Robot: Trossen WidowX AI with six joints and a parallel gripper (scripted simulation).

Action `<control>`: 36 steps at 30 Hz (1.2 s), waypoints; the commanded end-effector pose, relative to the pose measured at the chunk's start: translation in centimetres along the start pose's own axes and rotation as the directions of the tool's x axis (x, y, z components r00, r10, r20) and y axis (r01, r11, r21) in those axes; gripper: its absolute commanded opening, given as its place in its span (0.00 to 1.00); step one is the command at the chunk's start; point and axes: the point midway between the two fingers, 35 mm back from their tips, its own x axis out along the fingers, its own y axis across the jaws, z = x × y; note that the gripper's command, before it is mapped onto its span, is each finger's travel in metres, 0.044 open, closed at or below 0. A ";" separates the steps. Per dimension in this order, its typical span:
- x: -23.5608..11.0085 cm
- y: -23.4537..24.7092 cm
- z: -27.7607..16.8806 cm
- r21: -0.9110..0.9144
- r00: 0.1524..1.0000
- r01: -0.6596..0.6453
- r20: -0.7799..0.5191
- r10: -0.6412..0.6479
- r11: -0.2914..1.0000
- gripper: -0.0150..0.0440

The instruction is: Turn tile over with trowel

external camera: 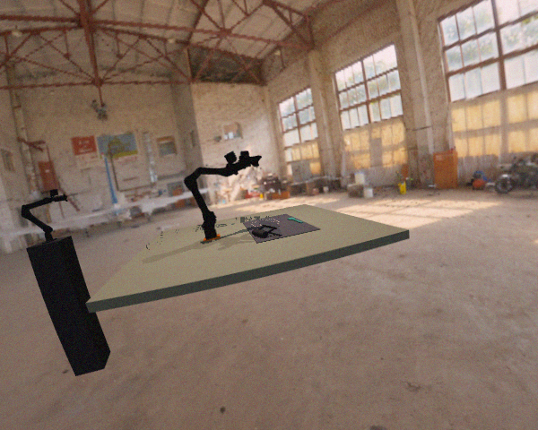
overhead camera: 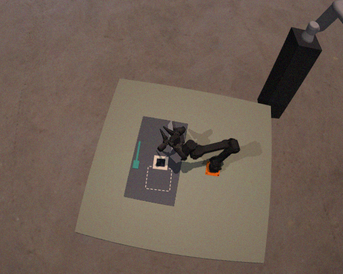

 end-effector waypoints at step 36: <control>6.2 0.7 -11.2 0.417 0.915 0.070 -0.389 0.109 0.906 0.42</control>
